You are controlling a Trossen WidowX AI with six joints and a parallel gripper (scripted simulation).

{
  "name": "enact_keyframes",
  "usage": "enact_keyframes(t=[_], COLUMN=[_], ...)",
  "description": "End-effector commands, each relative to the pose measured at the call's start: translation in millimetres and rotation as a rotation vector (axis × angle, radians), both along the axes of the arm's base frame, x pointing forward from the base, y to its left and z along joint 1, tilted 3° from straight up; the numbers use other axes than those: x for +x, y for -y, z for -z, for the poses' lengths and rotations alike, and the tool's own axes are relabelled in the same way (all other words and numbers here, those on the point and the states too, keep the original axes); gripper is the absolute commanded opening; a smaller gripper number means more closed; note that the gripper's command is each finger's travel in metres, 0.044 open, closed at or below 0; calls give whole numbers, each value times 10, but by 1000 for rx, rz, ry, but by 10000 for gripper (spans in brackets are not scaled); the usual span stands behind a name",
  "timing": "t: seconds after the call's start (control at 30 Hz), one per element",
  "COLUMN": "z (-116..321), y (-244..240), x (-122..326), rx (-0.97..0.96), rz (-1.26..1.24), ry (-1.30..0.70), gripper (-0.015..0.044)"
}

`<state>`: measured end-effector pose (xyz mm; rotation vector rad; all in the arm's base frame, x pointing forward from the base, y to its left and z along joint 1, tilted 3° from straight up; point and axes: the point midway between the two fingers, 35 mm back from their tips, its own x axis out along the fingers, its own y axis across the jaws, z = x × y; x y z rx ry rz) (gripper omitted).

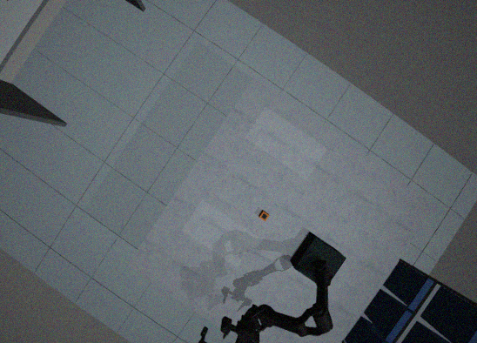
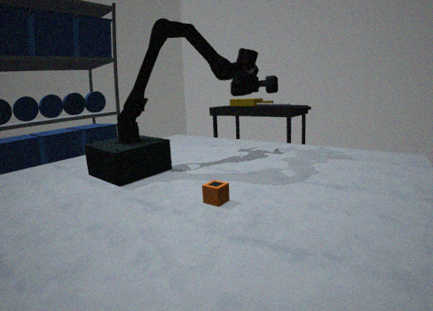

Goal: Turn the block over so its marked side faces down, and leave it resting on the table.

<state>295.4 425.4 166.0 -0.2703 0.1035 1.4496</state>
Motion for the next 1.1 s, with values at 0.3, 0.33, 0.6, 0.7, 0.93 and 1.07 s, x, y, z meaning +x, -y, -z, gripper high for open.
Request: enact_keyframes(t=[0.3,0.33,0.6,0.7,0.93,1.07], z=[536,568,845,916,989,975], y=[1735,1858,3192,3700,4820,5342], x=[1361,1401,1562,1493,1081,659], rx=[-314,-333,-497,-555,-682,-744], rz=[618,652,995,1119,1381,1499], ry=[-306,-325,-601,-714,-1001,-1170], gripper=[440,440,440,440,440,440])
